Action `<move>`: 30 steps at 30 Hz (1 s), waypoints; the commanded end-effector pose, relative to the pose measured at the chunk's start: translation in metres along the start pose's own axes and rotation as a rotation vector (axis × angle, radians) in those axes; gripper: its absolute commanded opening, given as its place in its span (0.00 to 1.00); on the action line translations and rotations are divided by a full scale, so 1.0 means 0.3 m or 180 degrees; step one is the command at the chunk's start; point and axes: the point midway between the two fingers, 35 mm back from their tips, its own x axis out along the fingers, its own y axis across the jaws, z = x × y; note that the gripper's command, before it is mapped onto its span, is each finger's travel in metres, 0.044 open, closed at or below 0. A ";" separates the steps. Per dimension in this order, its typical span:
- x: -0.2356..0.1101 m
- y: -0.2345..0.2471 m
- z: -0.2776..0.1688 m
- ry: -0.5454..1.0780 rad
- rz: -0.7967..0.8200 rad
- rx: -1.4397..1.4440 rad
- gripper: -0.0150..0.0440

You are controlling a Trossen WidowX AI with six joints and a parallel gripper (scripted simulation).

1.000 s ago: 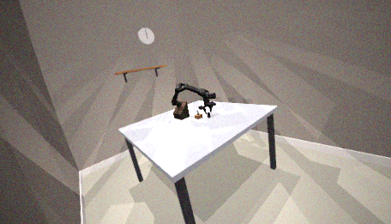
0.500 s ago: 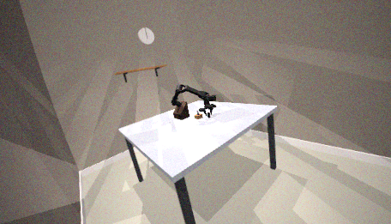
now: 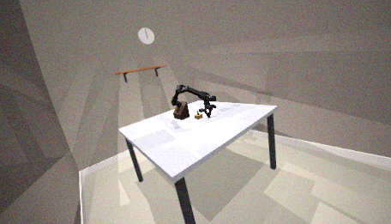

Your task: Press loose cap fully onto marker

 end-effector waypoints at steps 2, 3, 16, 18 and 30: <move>-0.016 0.001 0.002 -0.0009 -0.0006 -0.0014 0.27; -0.028 0.002 0.002 -0.0008 -0.0004 -0.0015 0.25; -0.184 0.003 0.000 -0.0007 0.0001 -0.0014 0.25; -0.200 0.003 -0.001 -0.0007 0.0000 -0.0014 0.25; -0.248 -0.043 -0.045 -0.0004 0.0004 -0.0017 0.25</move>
